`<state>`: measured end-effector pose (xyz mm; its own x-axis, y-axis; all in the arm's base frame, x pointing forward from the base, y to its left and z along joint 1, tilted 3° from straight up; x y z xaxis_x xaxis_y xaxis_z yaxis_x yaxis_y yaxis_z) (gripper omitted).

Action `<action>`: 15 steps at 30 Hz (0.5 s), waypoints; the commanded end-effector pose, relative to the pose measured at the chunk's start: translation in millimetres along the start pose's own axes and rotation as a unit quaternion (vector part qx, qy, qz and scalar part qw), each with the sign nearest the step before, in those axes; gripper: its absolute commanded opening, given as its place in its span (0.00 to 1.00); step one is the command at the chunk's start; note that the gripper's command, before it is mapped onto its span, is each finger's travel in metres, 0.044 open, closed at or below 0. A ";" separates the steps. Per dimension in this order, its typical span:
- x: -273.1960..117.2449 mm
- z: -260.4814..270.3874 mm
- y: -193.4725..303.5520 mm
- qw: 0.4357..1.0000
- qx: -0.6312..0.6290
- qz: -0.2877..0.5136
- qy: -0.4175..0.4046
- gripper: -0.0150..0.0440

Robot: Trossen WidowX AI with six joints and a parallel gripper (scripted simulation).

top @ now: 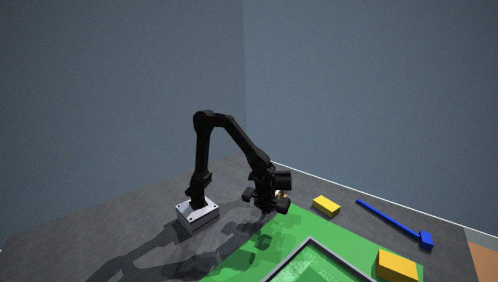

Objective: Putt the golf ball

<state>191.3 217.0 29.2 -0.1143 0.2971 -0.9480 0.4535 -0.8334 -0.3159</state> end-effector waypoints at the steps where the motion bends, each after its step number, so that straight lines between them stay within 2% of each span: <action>1: -1.5 -0.6 -0.6 1.000 0.000 0.000 0.001 0.25; 5: -14.6 -3.2 -4.7 1.000 0.000 0.000 0.001 0.25; 15: -79.8 -4.4 -22.7 1.000 0.000 0.000 0.001 0.25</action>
<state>194.5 215.1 82.6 -0.1208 0.2825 -0.9516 0.4466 -0.8406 -0.3063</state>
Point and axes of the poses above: the point midway between the two fingers, 35 mm back from their tips, its own x axis out along the fingers, its own z axis across the jaws, y = z × x, the point moved 2 cm from there along -x, back along the fingers, and after that the axes turned 2 degrees about -x, right-handed, at the moved point
